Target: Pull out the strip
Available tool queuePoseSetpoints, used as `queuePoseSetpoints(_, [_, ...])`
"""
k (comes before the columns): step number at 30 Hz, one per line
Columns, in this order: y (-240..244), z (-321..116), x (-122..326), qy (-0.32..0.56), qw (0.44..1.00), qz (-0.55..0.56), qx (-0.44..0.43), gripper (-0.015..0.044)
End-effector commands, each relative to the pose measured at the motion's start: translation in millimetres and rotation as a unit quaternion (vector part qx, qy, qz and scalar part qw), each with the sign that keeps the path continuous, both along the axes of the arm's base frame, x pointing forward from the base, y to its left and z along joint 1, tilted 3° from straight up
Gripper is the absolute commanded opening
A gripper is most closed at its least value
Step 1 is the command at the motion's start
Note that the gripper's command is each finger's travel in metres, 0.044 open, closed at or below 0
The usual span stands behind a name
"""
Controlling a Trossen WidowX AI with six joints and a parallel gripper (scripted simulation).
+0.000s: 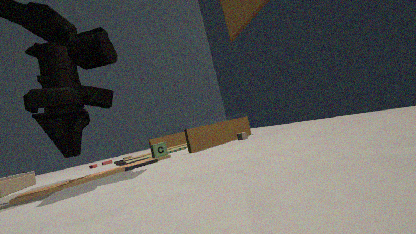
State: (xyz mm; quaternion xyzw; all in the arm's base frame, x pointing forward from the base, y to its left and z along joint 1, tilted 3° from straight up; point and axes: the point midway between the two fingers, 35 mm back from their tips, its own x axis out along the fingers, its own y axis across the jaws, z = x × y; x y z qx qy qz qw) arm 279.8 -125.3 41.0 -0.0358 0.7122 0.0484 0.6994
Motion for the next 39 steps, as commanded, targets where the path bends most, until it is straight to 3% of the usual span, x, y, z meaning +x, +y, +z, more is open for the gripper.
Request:
queuePoseSetpoints(1, [3.1,1.7,15.5,0.000,1.000,-0.002,0.000,0.0440])
queuePoseSetpoints(39, [21.4,16.9,138.1,-0.005,1.000,-0.002,0.001,0.0440])
